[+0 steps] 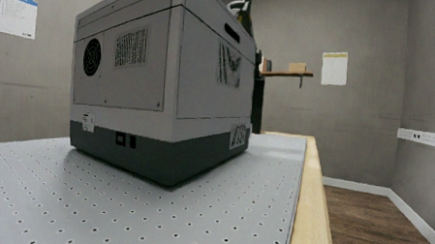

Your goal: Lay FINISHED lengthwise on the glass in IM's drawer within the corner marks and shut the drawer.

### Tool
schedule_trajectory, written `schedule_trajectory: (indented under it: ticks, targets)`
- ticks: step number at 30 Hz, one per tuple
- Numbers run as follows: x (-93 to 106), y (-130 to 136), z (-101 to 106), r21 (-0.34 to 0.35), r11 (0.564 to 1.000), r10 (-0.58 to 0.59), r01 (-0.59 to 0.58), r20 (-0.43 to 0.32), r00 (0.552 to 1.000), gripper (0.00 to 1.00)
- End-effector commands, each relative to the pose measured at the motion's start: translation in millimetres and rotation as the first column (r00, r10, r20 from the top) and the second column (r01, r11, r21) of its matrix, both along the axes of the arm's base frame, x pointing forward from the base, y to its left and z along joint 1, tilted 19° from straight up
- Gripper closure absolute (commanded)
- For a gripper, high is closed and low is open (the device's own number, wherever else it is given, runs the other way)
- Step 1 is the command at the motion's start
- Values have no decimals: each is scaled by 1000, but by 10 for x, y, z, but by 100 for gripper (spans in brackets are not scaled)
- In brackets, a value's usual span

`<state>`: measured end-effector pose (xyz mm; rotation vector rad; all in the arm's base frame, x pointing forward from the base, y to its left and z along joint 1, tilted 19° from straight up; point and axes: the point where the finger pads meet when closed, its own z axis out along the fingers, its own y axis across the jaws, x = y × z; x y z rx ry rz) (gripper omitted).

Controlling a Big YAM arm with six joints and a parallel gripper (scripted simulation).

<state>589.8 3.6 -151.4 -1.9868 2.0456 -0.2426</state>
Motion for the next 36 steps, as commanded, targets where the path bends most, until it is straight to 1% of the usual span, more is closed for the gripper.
schedule_trajectory:
  ticks: [1,5,8,11,15,16,20,24,27,32,33,36]
  targets:
    - [144,61,15,-1,1000,4,-4,27,1000,22]
    - [136,66,-21,-1,1000,4,-4,23,1000,22]
    - [164,64,14,-1,1000,3,-3,32,999,22]
    - [144,64,-39,-1,1000,3,-3,24,1000,22]
    - [145,66,-46,-1,1000,3,-3,23,1000,22]
    - [210,67,77,-1,1000,3,-3,46,999,22]
    - [149,67,-63,-1,1000,3,-3,23,1000,22]
    - [155,67,-75,-1,1000,3,-3,24,1000,22]
    - [178,71,-44,-1,1000,3,-3,31,1000,22]
    - [160,70,-94,-1,1000,3,-3,23,1000,22]
    - [180,65,-47,-1,1000,3,-3,29,1000,22]
    - [166,69,-107,-1,1000,3,-3,24,1000,22]
